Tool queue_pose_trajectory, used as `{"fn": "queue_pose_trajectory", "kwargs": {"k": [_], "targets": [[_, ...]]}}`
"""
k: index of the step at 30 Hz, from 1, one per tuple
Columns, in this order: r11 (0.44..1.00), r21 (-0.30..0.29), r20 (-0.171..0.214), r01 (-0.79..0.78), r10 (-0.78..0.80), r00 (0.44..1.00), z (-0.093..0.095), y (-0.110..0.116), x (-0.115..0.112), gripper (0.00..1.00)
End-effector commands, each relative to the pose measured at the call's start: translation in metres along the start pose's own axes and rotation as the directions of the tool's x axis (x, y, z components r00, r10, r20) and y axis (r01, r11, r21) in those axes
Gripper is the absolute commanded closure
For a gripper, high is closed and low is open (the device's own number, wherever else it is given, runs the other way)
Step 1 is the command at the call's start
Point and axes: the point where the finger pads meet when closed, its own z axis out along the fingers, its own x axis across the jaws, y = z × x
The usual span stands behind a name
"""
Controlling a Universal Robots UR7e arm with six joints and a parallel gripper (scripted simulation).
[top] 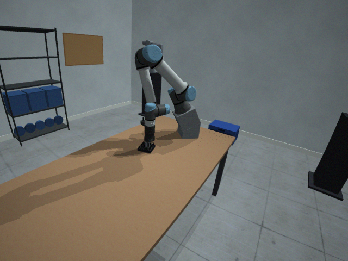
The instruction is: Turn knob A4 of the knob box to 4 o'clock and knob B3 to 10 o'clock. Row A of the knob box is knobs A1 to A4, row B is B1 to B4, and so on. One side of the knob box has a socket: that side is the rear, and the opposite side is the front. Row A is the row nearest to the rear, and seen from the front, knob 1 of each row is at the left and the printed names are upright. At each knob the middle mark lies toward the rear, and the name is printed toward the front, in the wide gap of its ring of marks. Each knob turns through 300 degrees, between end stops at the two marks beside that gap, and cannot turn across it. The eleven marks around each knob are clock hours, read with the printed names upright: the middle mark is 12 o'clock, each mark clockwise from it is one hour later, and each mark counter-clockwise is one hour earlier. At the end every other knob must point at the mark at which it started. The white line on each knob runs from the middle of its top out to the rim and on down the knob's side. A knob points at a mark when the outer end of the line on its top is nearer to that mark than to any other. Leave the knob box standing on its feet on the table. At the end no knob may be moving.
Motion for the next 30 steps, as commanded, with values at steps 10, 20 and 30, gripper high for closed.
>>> {"fn": "queue_pose_trajectory", "kwargs": {"k": [10,20,30], "targets": [[0.973,-0.002,0.003,0.232,-0.232,0.973,-0.0003,0.0,-0.0003,0.7],[0.934,-0.002,0.004,0.358,-0.358,0.934,-0.0003,0.0,-0.0003,0.7],[0.882,-0.001,0.004,0.471,-0.471,0.882,-0.0003,0.0,-0.0003,0.7]]}}
